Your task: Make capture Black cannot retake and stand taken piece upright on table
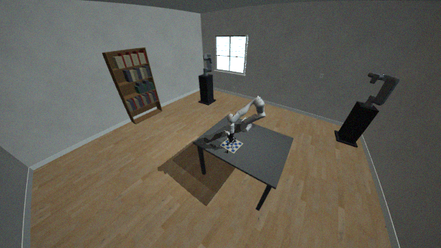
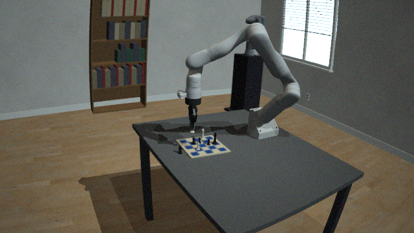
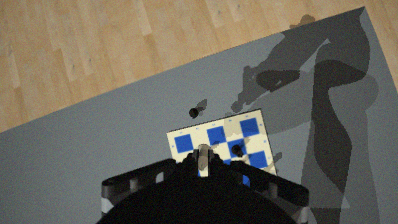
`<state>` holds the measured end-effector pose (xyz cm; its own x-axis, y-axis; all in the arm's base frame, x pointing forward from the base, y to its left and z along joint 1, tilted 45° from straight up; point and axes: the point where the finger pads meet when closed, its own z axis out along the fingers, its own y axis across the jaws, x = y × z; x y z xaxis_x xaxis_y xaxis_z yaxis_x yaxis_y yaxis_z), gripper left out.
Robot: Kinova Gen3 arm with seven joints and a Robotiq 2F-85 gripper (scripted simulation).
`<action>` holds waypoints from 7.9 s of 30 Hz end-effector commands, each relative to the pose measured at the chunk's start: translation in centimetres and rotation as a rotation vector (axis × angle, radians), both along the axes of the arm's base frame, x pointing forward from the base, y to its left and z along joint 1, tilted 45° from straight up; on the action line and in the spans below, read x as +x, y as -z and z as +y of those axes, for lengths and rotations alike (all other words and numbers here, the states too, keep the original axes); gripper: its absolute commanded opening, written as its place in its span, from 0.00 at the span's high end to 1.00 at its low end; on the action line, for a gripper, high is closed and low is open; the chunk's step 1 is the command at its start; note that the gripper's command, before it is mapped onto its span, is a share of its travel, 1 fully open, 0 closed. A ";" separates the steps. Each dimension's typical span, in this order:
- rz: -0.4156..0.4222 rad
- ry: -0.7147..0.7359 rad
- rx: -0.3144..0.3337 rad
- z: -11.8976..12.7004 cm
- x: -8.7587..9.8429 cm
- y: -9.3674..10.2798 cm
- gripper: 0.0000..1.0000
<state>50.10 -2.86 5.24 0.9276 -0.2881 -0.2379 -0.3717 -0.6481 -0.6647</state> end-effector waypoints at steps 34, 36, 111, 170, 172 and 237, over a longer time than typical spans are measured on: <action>-0.191 -0.175 -0.013 0.4 0.3 -0.9 1.00; -0.191 -0.175 -0.013 0.6 0.3 -0.7 1.00; -0.191 -0.174 -0.013 7.0 0.6 5.9 1.00; -0.190 -0.174 -0.013 7.3 0.7 6.2 1.00; -0.190 -0.174 -0.013 7.3 0.7 6.2 1.00; -0.190 -0.174 -0.013 5.9 0.6 4.8 0.59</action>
